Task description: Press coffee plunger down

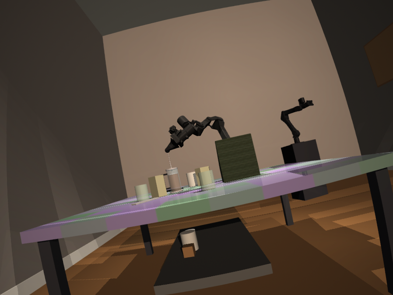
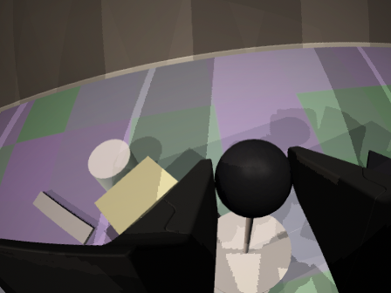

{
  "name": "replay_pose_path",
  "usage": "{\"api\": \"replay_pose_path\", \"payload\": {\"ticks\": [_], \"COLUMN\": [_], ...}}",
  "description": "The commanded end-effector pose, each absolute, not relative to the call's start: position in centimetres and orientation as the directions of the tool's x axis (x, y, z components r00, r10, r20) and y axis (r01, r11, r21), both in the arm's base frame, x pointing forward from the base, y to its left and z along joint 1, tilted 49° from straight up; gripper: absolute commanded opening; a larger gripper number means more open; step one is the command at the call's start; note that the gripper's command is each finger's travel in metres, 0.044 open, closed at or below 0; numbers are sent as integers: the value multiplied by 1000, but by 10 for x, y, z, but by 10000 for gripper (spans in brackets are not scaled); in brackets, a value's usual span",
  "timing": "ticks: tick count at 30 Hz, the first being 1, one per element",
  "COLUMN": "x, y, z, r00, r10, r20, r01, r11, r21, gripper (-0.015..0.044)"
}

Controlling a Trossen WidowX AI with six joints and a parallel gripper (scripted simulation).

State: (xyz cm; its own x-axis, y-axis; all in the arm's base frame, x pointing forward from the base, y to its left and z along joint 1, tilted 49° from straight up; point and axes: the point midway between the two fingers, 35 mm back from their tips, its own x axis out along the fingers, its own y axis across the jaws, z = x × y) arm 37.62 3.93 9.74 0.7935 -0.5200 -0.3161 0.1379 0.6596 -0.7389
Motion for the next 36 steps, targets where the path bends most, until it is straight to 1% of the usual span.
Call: {"api": "replay_pose_path", "payload": {"ticks": [1, 36], "x": [375, 374], "y": [28, -14], "z": [85, 46], "r00": [782, 783], "r10": [-528, -529], "r20": [-331, -328], "r01": [130, 130], "r11": [657, 655], "r21": [-742, -745], "gripper": [115, 115]}}
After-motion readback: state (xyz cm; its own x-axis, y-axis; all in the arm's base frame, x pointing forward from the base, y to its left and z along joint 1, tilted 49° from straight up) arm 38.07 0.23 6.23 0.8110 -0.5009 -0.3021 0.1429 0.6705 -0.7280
